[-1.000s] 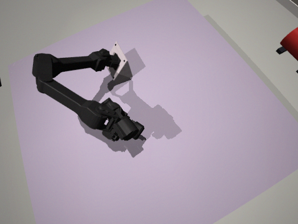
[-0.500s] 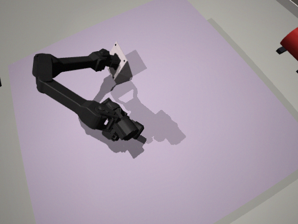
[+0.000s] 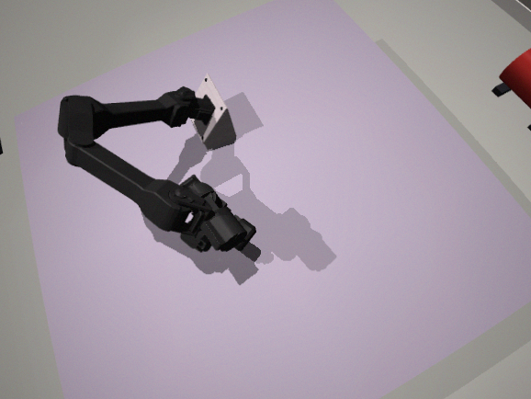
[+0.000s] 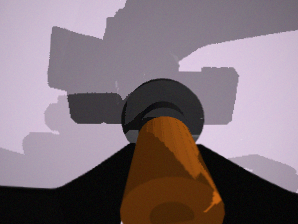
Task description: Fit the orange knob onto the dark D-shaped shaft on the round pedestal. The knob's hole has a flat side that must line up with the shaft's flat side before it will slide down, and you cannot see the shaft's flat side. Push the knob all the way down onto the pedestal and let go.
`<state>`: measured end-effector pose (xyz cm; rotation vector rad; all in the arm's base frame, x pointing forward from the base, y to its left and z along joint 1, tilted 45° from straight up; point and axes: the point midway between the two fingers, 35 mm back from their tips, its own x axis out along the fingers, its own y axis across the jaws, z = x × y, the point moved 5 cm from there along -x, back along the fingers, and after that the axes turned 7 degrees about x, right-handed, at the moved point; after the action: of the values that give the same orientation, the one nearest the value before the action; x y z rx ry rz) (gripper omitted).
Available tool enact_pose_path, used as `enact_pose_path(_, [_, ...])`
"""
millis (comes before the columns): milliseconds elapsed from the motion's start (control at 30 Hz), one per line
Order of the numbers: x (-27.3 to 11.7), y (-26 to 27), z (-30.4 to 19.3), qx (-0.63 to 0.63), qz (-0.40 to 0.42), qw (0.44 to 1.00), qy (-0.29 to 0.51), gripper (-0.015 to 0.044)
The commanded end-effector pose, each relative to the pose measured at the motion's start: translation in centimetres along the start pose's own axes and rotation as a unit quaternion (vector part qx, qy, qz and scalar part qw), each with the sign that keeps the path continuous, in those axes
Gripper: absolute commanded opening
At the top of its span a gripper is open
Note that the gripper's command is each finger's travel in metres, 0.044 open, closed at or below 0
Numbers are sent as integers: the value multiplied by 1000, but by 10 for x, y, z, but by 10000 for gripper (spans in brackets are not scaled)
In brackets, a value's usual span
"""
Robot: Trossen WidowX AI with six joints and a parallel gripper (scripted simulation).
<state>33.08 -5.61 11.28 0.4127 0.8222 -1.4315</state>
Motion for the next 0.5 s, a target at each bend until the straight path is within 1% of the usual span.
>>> enact_pose_path(0, [-1,-1,-2,1,2,1000,-1,0])
enact_pose_path(467, [2,-1,-2,1,2,1000,-1,0])
